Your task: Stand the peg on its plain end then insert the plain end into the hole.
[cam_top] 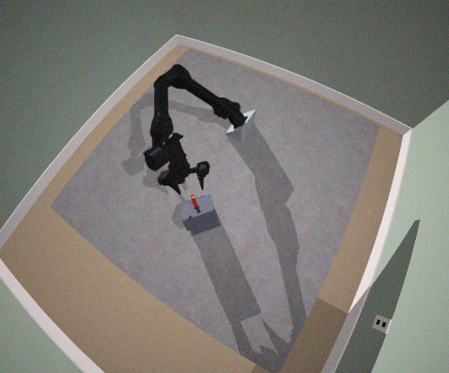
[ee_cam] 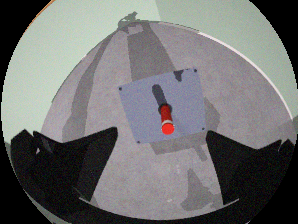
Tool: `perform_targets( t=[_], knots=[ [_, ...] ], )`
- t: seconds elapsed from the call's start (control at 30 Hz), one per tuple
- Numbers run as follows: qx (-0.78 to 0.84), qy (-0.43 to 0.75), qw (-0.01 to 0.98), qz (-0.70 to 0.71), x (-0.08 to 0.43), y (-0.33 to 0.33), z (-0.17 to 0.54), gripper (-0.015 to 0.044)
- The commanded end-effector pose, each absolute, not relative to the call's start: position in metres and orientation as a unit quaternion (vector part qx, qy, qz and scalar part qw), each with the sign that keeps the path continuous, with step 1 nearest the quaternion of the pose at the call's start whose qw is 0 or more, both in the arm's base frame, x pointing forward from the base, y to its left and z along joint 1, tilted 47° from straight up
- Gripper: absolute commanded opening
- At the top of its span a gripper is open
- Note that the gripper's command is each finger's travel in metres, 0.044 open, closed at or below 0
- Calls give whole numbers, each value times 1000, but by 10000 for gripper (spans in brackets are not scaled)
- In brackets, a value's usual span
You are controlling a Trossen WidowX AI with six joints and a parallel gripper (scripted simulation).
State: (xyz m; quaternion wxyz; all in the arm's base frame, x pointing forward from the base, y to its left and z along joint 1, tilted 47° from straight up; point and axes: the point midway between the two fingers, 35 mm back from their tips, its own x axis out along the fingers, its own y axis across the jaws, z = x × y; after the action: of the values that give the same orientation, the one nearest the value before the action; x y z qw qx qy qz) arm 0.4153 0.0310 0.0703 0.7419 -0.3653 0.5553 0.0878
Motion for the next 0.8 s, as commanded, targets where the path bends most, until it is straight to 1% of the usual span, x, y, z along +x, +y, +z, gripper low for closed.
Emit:
perform_targets(
  t=[0.0,0.77],
  knots=[
    [-365,550,746,86,413,35,83,440],
    [-366,551,745,88,395,44,111,440]
  ],
)
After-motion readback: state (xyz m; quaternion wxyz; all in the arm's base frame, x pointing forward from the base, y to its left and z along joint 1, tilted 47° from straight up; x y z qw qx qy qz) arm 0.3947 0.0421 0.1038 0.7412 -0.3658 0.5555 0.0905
